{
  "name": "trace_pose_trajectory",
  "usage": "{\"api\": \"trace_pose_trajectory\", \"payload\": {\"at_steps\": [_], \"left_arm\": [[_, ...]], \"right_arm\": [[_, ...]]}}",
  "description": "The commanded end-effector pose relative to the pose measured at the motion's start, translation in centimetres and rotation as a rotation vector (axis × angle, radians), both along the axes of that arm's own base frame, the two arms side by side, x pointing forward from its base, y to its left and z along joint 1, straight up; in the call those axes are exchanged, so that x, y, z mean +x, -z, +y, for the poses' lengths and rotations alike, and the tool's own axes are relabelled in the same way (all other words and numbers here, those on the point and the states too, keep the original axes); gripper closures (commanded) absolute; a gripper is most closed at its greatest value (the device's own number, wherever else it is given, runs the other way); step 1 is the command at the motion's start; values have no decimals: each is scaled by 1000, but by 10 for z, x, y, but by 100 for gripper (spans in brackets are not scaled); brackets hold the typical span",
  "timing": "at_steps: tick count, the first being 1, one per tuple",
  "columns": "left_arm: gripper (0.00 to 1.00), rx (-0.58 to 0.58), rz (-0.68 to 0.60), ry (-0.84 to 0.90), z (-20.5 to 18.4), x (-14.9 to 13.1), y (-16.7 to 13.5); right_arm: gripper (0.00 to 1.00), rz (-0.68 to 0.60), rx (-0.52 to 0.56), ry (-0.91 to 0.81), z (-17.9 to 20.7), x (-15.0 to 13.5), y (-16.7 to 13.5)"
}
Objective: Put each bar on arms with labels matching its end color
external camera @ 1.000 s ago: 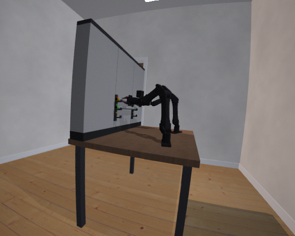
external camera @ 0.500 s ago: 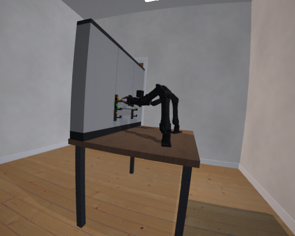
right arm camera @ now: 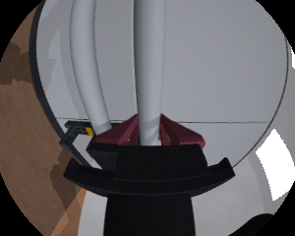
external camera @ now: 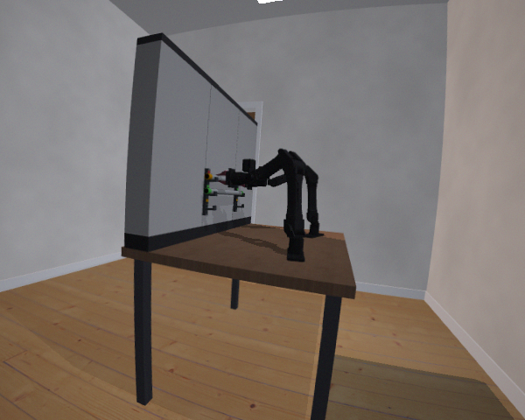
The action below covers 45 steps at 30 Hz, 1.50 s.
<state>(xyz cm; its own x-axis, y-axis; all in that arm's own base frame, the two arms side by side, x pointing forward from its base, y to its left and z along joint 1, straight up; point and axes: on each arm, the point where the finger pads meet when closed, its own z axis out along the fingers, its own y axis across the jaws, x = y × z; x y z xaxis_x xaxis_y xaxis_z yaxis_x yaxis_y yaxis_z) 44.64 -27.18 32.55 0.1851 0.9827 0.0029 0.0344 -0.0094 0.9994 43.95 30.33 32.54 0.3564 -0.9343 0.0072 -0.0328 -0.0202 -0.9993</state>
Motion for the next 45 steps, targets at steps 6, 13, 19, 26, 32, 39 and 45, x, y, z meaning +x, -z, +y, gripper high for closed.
{"api": "trace_pose_trajectory", "payload": {"at_steps": [6,13,19,26,32,39,45], "left_arm": [[100,-10,-35,1,3,-3,-37],[100,-10,-35,1,3,-3,-43],[100,-9,-35,1,3,-3,-47],[100,-9,-35,1,3,-3,-52],[100,-9,-35,1,3,-3,-54],[100,-9,-35,1,3,-3,-59],[100,-9,-35,1,3,-3,-63]], "right_arm": [[100,-33,20,1,-4,-3,-37],[100,-33,20,1,-4,-3,-43],[100,-33,20,1,-4,-3,-47],[100,-33,20,1,-4,-3,-52],[100,-33,20,1,-4,-3,-54],[100,-33,20,1,-4,-3,-59],[100,-33,20,1,-4,-3,-63]]}}
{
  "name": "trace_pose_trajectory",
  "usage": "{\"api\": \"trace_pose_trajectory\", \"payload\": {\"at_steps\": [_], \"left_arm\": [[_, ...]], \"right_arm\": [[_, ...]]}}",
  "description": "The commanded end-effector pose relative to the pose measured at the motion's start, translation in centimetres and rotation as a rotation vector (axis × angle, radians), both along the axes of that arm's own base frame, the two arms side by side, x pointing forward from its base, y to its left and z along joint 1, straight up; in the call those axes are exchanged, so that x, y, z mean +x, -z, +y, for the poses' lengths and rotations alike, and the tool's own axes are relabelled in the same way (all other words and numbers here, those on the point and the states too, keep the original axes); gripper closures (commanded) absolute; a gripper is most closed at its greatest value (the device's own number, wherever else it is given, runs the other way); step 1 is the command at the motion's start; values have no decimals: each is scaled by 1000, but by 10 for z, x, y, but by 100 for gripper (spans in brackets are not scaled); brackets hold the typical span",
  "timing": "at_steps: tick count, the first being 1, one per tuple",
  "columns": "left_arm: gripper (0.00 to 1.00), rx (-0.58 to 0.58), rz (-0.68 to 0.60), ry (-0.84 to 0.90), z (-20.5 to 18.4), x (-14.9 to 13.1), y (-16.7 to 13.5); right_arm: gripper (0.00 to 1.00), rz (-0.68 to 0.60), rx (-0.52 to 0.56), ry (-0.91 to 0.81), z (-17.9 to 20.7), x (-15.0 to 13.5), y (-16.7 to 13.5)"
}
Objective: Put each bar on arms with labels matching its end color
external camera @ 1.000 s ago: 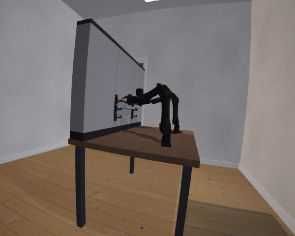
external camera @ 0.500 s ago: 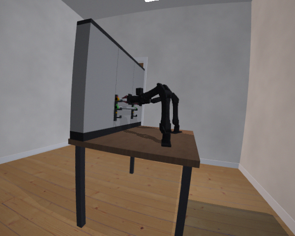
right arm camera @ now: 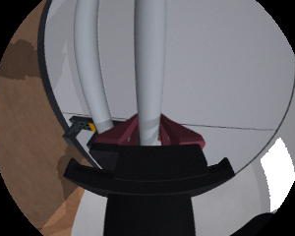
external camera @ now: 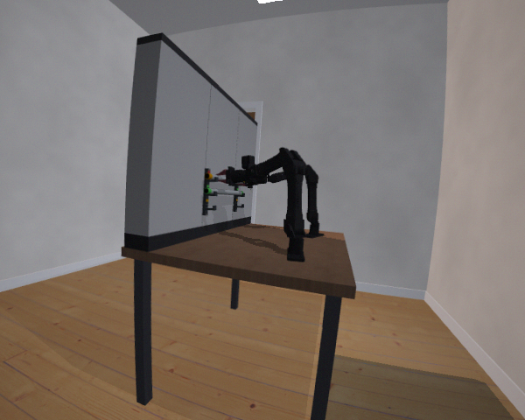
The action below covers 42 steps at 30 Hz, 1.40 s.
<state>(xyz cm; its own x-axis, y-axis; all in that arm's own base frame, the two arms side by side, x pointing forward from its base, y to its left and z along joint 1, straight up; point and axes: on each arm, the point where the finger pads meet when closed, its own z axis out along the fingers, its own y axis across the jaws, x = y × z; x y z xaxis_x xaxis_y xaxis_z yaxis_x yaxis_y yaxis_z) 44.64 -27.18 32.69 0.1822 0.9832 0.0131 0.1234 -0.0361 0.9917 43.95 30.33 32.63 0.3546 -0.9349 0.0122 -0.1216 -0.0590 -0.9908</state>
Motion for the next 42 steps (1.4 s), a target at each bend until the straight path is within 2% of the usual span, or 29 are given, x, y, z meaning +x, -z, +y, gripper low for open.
{"api": "trace_pose_trajectory", "payload": {"at_steps": [1,42], "left_arm": [[100,-36,-124,4,3,-3,-62],[100,-37,-124,4,3,-3,-85]], "right_arm": [[100,-122,59,-2,-4,-3,-62],[100,-122,58,-2,-4,-3,-86]]}}
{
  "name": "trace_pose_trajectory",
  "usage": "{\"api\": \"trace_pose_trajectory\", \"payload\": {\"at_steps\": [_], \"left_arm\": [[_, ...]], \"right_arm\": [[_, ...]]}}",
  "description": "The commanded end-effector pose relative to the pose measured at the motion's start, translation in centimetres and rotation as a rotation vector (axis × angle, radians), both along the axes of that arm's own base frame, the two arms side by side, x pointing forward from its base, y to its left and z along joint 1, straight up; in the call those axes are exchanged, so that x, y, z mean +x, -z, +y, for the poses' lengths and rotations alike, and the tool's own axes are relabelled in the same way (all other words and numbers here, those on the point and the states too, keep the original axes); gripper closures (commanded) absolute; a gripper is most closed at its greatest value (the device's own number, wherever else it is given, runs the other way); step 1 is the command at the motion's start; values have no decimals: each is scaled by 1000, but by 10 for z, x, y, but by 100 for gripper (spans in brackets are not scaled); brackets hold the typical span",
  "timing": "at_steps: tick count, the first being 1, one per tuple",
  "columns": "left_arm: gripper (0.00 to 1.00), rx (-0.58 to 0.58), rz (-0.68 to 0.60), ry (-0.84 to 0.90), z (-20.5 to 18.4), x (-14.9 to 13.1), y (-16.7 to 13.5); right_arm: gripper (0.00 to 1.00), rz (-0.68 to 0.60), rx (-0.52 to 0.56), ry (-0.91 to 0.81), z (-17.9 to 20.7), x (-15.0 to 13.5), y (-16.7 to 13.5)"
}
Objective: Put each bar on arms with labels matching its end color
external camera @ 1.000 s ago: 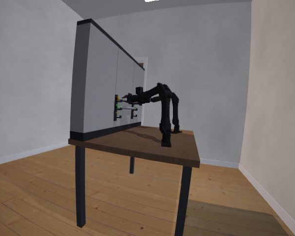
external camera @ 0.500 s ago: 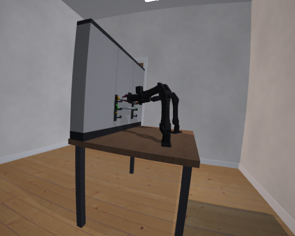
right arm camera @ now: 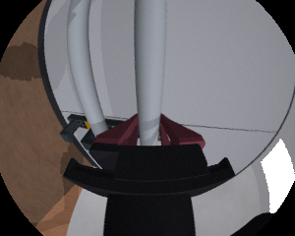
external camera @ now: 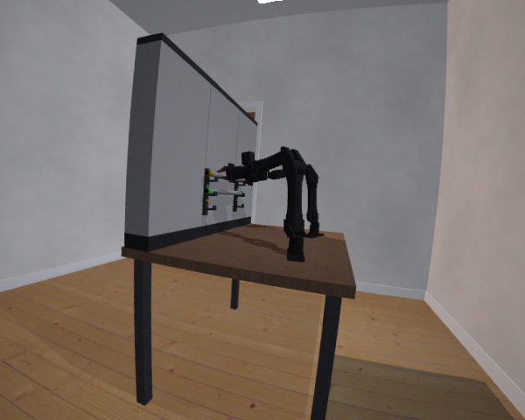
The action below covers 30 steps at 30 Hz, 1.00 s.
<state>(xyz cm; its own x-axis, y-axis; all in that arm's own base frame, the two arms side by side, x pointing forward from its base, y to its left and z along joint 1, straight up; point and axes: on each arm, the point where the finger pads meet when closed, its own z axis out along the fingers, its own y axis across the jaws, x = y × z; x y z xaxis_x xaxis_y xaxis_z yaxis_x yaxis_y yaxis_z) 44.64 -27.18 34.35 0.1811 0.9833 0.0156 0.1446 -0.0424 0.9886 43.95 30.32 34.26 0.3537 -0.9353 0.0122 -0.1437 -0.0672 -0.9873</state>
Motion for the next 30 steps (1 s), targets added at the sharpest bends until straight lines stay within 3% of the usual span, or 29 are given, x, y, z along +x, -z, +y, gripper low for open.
{"api": "trace_pose_trajectory", "payload": {"at_steps": [1,30], "left_arm": [[100,-43,-145,6,3,-3,-69],[100,-44,-145,6,3,-4,-70]], "right_arm": [[100,-145,67,-3,-4,-3,-70],[100,-145,66,-3,-5,-5,-74]]}}
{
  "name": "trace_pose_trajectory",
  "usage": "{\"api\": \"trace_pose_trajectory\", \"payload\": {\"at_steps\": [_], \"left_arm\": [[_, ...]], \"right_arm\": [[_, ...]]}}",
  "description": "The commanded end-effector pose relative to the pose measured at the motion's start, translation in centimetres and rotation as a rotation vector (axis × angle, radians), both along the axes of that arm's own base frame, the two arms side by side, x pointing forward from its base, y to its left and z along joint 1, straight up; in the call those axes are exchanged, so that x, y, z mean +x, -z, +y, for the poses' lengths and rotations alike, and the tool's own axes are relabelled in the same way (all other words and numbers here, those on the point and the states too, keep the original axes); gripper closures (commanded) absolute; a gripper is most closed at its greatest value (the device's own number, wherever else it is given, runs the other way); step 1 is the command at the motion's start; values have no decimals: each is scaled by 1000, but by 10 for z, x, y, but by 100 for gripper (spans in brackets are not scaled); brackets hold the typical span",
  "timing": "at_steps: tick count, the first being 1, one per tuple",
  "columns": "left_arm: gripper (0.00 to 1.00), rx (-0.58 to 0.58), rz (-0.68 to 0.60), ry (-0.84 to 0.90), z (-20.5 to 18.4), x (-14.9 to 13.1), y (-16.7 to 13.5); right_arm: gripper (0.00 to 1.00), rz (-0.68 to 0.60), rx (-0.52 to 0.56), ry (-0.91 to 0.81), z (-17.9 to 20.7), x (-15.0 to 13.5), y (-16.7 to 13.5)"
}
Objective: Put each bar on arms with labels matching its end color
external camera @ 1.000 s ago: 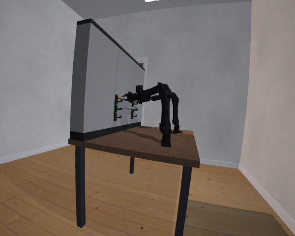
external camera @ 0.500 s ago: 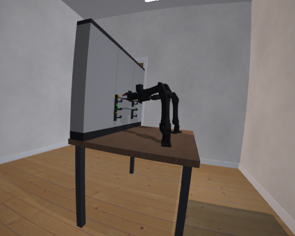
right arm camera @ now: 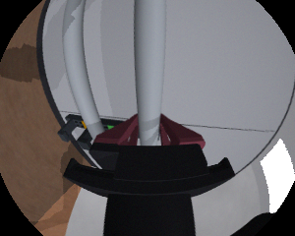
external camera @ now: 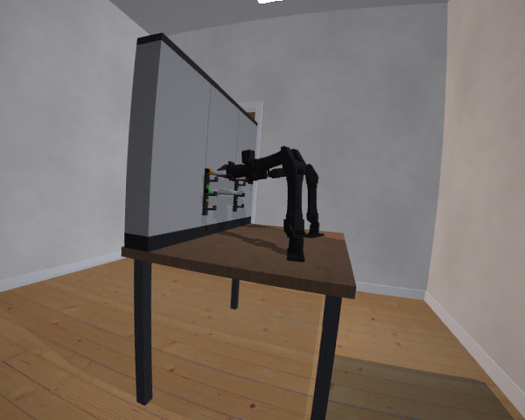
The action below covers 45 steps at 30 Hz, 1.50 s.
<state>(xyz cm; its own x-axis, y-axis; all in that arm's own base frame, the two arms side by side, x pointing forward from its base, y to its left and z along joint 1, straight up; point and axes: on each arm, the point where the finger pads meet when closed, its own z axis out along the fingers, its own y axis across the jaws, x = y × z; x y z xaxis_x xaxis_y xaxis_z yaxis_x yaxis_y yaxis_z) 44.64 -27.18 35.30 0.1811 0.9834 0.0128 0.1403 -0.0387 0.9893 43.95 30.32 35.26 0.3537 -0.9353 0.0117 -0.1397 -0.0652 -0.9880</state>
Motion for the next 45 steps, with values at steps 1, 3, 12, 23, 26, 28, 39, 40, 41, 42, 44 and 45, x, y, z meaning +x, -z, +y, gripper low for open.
{"api": "trace_pose_trajectory", "payload": {"at_steps": [1,3,12,23,26,28,39,40,41,42,44,45], "left_arm": [[100,-40,-141,5,4,-5,-61],[100,-40,-141,5,4,-7,-60],[100,-40,-141,5,6,-15,-58],[100,-39,-140,4,7,-24,-52],[100,-39,-140,4,8,-26,-50],[100,-39,-140,4,8,-28,-49],[100,-39,-140,4,10,-36,-48],[100,-39,-140,4,10,-37,-48],[100,-39,-140,4,10,-38,-48],[100,-39,-140,4,10,-39,-48],[100,-39,-140,4,11,-41,-49],[100,-39,-140,4,11,-42,-49]], "right_arm": [[100,-141,64,-3,-5,-5,-64],[100,-141,64,-3,-6,-7,-63],[100,-141,64,-3,-9,-15,-62],[100,-139,64,-3,-11,-23,-56],[100,-139,64,-3,-12,-25,-54],[100,-139,64,-3,-13,-27,-52],[100,-139,64,-3,-16,-35,-52],[100,-139,64,-3,-16,-36,-52],[100,-139,64,-3,-17,-37,-52],[100,-139,64,-3,-17,-38,-52],[100,-139,64,-3,-18,-39,-52],[100,-139,64,-3,-18,-40,-53]]}}
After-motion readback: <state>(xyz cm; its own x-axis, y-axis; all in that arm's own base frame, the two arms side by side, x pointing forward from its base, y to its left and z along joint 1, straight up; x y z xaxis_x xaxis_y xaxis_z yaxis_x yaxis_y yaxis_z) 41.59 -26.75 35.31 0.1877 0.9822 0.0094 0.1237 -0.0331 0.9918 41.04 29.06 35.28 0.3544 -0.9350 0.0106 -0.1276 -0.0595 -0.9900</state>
